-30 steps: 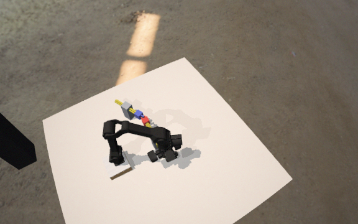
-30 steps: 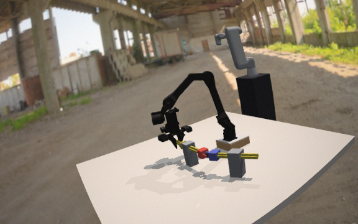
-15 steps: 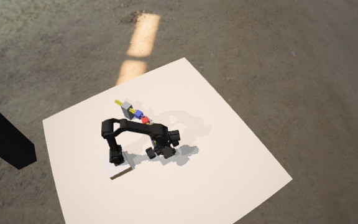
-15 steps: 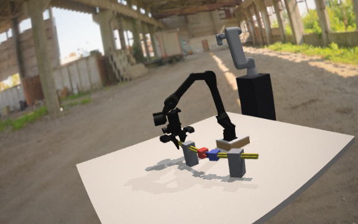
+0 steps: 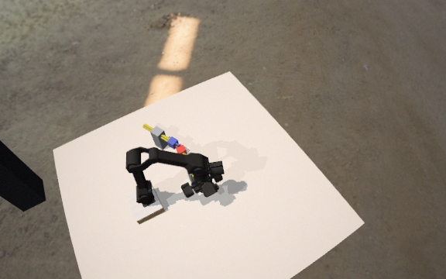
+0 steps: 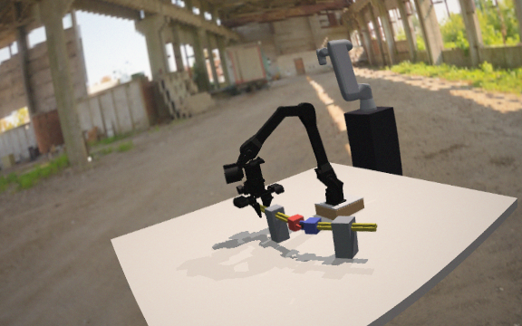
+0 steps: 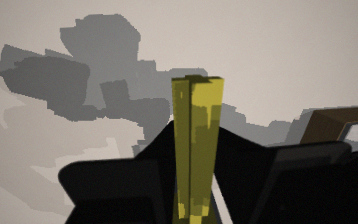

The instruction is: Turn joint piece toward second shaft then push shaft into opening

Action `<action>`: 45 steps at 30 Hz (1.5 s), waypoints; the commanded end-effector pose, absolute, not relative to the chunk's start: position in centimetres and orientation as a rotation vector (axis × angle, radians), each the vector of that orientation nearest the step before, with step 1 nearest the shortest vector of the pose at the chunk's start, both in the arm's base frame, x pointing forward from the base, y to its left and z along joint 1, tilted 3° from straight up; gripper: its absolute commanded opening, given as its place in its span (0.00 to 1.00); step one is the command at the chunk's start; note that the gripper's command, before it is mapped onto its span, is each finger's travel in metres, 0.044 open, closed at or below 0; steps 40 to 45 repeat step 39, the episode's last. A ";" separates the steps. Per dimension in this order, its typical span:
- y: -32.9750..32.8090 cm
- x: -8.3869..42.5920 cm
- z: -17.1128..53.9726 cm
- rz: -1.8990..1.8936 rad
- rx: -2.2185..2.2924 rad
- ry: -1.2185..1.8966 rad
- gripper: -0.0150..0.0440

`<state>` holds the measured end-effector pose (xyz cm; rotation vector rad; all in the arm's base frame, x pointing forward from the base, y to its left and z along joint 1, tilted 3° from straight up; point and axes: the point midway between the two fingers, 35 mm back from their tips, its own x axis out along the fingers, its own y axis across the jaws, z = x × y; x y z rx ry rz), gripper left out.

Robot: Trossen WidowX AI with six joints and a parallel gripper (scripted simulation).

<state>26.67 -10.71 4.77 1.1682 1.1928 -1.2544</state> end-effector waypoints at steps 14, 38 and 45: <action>-10.7 26.7 4.8 -1.253 1.167 1.196 0.72; -10.6 26.8 7.8 -1.249 1.174 1.195 1.00; -10.6 26.8 8.0 -1.250 1.174 1.195 1.00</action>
